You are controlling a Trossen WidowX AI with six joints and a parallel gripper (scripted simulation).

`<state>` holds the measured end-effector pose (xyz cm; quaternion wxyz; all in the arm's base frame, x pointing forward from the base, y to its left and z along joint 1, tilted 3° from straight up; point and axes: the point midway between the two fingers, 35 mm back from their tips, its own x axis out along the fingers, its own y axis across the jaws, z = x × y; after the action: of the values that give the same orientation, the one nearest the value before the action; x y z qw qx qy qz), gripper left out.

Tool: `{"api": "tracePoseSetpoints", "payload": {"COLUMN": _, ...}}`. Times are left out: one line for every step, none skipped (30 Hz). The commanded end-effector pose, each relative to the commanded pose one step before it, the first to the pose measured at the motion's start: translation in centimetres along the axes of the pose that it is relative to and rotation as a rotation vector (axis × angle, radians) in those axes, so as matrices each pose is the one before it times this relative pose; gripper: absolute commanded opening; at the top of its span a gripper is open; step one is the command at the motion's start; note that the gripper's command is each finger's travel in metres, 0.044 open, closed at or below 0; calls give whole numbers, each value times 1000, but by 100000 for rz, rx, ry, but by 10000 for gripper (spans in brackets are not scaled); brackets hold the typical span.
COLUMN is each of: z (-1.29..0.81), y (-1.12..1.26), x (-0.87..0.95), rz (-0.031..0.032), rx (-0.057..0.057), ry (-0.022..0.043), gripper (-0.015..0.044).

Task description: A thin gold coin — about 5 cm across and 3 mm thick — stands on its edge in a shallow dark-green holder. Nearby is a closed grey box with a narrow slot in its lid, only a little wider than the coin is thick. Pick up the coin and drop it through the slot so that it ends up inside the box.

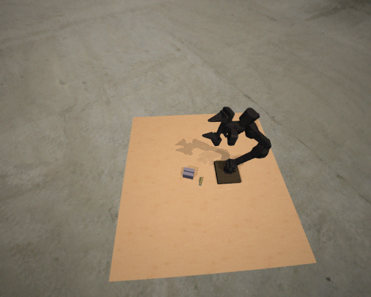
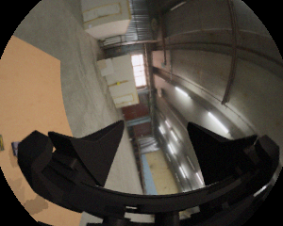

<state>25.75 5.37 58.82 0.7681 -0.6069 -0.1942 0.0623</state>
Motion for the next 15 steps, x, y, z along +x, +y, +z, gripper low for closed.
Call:
{"api": "tracePoseSetpoints", "payload": {"z": -77, "y": 246, "x": 128, "rz": 762, "rx": 1902, "ry": 165, "gripper": 374}}
{"api": "tracePoseSetpoints", "payload": {"z": -237, "y": 735, "x": 382, "rz": 2274, "rx": 5690, "ry": 567, "gripper": 348}}
{"api": "tracePoseSetpoints", "payload": {"z": -441, "y": 1205, "x": 633, "rz": 3742, "rx": 9432, "ry": 1188, "gripper": 321}}
{"api": "tracePoseSetpoints", "payload": {"z": -635, "y": 1419, "x": 778, "rz": 4451, "rx": 11423, "ry": 1858, "gripper": 295}}
{"api": "tracePoseSetpoints", "payload": {"z": -751, "y": 1344, "x": 790, "rz": 4281, "rx": 11332, "ry": 2299, "gripper": 269}}
{"api": "tracePoseSetpoints", "payload": {"z": -858, "y": 1258, "x": 801, "rz": 4062, "rx": 11236, "ry": 2724, "gripper": 243}}
{"api": "tracePoseSetpoints", "payload": {"z": -957, "y": 1164, "x": 811, "rz": 3798, "rx": 11139, "ry": 3130, "gripper": 216}}
{"api": "tracePoseSetpoints", "payload": {"z": -1066, "y": 1057, "x": 815, "rz": 3504, "rx": 11060, "ry": 3596, "gripper": 190}}
{"api": "tracePoseSetpoints", "payload": {"z": -1041, "y": 855, "x": 749, "rz": 2871, "rx": 9957, "ry": 3582, "gripper": 164}}
{"api": "tracePoseSetpoints", "payload": {"z": -950, "y": 656, "x": 659, "rz": 2229, "rx": 8577, "ry": 3322, "gripper": 161}}
{"api": "tracePoseSetpoints", "payload": {"z": -1042, "y": 653, "x": 666, "rz": 2139, "rx": 9056, "ry": 3675, "gripper": 161}}
{"api": "tracePoseSetpoints", "payload": {"z": -1097, "y": 577, "x": 683, "rz": 1856, "rx": 9148, "ry": 3928, "gripper": 161}}
{"api": "tracePoseSetpoints", "payload": {"z": -1125, "y": 484, "x": 686, "rz": 1512, "rx": 9059, "ry": 4081, "gripper": 161}}
{"api": "tracePoseSetpoints", "payload": {"z": -1121, "y": 382, "x": 675, "rz": 1134, "rx": 8788, "ry": 4116, "gripper": 161}}
{"api": "tracePoseSetpoints", "payload": {"z": -1099, "y": 283, "x": 658, "rz": 762, "rx": 8442, "ry": 4074, "gripper": 161}}
